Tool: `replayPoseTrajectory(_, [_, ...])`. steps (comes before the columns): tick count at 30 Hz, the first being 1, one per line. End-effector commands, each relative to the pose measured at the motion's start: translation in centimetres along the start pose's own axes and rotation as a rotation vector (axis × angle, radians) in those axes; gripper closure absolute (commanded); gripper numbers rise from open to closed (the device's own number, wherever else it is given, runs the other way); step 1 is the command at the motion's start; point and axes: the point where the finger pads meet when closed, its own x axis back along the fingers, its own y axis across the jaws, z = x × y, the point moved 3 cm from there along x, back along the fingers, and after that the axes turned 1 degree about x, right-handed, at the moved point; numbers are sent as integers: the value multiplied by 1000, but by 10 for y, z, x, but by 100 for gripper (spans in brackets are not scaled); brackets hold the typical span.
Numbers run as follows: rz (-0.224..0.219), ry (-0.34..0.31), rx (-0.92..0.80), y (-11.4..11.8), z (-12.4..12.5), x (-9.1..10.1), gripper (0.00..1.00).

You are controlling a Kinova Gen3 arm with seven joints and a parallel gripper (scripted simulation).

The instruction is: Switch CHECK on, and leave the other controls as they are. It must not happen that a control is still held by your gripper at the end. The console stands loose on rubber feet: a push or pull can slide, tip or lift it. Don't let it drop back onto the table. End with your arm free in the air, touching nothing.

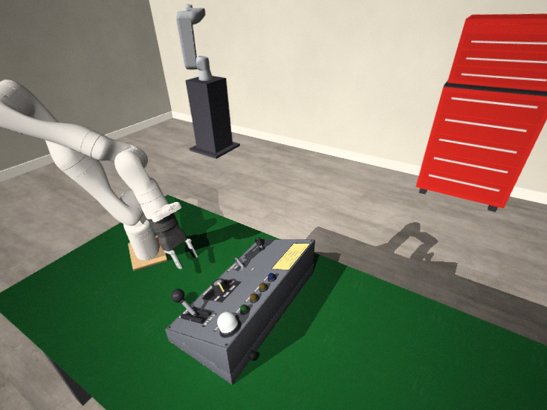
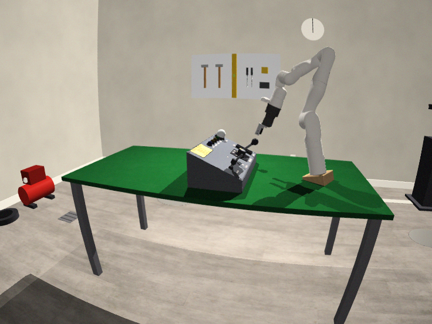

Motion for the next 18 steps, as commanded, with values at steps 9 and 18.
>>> replayPoseTrajectory(9, [32,16,-10,7,-3,3,0])
replayPoseTrajectory(18, [33,16,-10,7,-3,3,0])
